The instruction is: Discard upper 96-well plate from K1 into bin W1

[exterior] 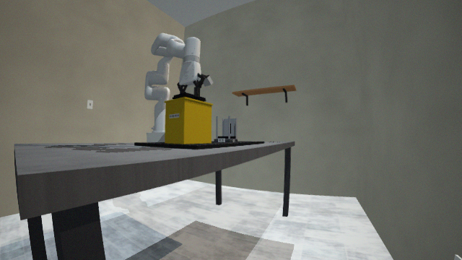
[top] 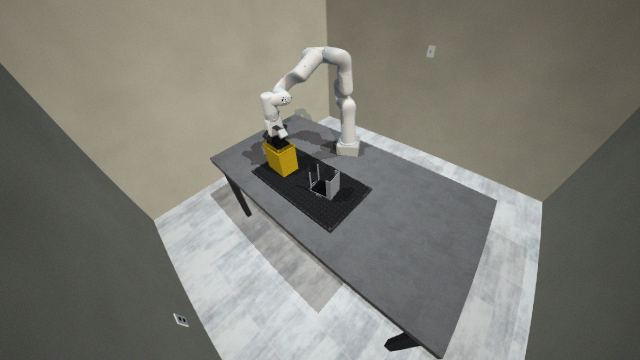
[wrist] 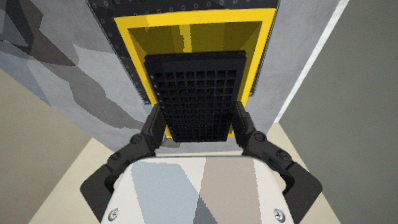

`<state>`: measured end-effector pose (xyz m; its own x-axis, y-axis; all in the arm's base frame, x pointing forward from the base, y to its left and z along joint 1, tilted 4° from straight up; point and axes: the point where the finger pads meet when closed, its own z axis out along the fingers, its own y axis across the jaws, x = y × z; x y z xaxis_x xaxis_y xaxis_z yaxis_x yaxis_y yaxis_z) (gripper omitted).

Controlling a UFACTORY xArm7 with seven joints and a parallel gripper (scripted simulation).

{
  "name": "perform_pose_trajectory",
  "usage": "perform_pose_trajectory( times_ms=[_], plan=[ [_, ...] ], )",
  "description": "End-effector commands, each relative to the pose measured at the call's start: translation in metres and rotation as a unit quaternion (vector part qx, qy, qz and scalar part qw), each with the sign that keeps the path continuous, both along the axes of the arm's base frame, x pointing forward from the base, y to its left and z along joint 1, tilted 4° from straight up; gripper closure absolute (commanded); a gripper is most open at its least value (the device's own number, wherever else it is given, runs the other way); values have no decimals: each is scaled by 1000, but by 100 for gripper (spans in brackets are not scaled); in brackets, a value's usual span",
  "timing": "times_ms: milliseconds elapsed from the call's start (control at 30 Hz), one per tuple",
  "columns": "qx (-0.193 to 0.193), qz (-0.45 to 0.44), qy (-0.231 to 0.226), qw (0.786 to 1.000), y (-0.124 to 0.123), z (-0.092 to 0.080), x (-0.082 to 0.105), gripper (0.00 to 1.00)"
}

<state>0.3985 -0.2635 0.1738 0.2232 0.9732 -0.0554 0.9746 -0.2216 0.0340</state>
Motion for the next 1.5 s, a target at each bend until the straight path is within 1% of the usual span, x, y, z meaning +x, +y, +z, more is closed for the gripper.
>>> perform_pose_trajectory(
  times_ms=[0,33,67,1200,1467],
  plan=[
    [-1,0,-2,1000,-1,1,1,100],
    [-1,0,-2,1000,-1,1,1,100],
    [-1,0,-2,1000,-1,1,1,0],
    [-1,0,-2,1000,-1,1,1,0],
    [-1,0,-2,1000,1,22,1,0]
  ],
)
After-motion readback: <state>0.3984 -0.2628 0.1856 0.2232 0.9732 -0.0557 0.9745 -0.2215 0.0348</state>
